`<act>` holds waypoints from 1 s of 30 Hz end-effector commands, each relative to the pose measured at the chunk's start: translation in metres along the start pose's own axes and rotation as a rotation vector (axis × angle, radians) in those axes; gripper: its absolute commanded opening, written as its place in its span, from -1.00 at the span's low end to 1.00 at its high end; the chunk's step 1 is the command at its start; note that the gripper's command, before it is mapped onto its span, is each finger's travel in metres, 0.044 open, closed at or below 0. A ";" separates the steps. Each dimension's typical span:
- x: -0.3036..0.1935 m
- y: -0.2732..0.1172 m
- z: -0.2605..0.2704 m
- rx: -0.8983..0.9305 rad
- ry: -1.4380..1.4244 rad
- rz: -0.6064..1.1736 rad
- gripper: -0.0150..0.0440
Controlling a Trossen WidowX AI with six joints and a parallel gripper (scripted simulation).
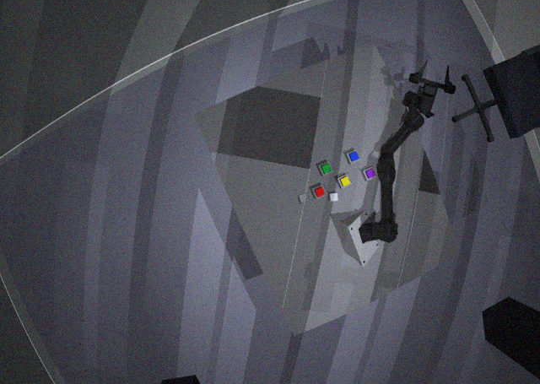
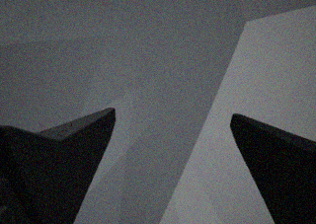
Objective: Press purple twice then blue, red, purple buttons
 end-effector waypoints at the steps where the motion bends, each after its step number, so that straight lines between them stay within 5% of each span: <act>1: 0.000 0.000 -0.004 -0.007 -0.017 0.003 0.86; 15: 0.034 -0.043 -0.217 -0.308 -0.778 -0.026 0.86; 30: 0.215 -0.109 -0.361 -0.602 -1.826 -0.212 0.86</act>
Point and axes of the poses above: the point midway between the two fingers, 35 mm back from their tips, its own y axis out along the fingers, its own z axis across the jaws, x = y × z, the point moved 2 cm from there along -y, back along the fingers, and after that the axes turned 4 degrees about -y, right-handed, at the moved point
